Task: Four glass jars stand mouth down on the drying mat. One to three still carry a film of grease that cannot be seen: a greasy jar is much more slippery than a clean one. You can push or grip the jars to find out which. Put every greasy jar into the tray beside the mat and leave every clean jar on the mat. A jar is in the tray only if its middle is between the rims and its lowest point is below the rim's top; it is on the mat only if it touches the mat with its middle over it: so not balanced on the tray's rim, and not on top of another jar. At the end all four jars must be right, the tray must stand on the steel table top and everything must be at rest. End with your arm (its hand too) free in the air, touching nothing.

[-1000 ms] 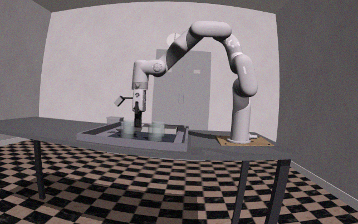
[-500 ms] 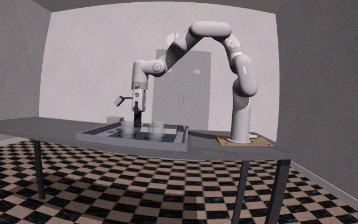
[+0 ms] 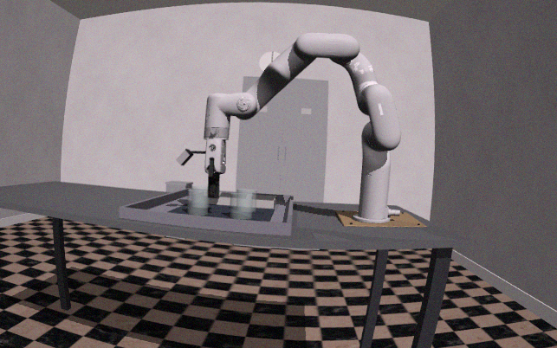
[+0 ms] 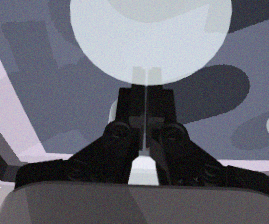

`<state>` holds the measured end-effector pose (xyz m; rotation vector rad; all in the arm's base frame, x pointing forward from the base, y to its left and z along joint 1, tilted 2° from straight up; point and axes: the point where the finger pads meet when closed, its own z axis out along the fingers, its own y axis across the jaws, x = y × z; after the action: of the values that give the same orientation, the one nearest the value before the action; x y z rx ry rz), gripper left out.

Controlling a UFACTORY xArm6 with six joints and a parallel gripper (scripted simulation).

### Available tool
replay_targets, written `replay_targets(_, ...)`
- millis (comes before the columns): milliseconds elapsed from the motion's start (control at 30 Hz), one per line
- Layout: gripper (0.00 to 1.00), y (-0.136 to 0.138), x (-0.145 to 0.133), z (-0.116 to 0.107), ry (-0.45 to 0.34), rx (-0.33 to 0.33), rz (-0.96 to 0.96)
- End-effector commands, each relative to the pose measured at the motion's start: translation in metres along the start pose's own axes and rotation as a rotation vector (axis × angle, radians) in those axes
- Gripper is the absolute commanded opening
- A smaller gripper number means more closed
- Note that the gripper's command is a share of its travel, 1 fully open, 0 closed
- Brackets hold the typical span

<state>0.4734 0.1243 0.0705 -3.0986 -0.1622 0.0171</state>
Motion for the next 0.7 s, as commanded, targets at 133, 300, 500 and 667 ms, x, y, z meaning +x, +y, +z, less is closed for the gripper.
replay_targets(133, 0.0, -0.0002, 0.0025, -0.002, 0.005, 0.001, 0.0)
replay_targets(300, 0.0, -0.0002, 0.0032, -0.0026, 0.005, 0.001, 0.0)
replay_targets(500, 0.0, -0.0002, 0.004, -0.0032, 0.005, 0.001, 0.0)
replay_targets(667, 0.0, -0.0002, 0.0044, -0.0035, 0.005, 0.001, 0.0)
